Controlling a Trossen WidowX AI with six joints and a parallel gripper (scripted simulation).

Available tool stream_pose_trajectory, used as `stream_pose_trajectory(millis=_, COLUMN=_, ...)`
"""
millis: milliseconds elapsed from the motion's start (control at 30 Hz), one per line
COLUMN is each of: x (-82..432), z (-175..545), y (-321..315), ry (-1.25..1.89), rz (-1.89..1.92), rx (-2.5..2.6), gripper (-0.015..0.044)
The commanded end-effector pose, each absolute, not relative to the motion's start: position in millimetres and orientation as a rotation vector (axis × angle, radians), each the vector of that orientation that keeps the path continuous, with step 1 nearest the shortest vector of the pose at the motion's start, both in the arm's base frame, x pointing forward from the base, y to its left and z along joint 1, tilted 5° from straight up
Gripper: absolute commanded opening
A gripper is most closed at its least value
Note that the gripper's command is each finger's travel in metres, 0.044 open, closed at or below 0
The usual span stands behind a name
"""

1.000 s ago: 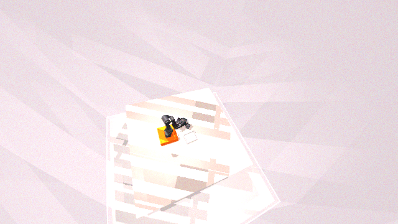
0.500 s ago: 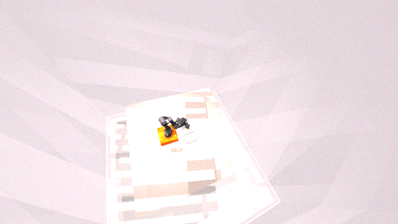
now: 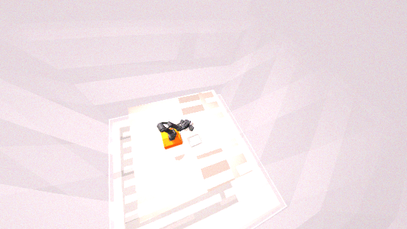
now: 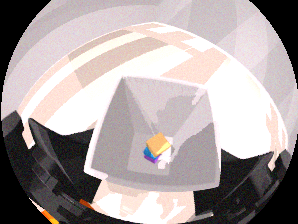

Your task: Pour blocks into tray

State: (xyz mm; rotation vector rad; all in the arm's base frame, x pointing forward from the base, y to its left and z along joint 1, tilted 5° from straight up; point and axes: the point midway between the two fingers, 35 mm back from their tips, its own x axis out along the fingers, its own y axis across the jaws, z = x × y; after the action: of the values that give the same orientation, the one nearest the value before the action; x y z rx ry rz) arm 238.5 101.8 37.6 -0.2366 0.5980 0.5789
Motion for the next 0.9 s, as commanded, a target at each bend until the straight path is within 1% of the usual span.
stream_pose_trajectory(millis=0, x=241.2, z=48.6, y=102.2, ry=0.581, rz=0.573, rx=-0.233, gripper=0.0)
stream_pose_trajectory(millis=533, x=244.3, z=67.1, y=101.9, ry=0.58, rz=0.569, rx=-0.232, gripper=0.0)
stream_pose_trajectory(millis=867, x=263.1, z=72.1, y=61.0, ry=0.6, rz=0.372, rx=-0.153, gripper=0.0)
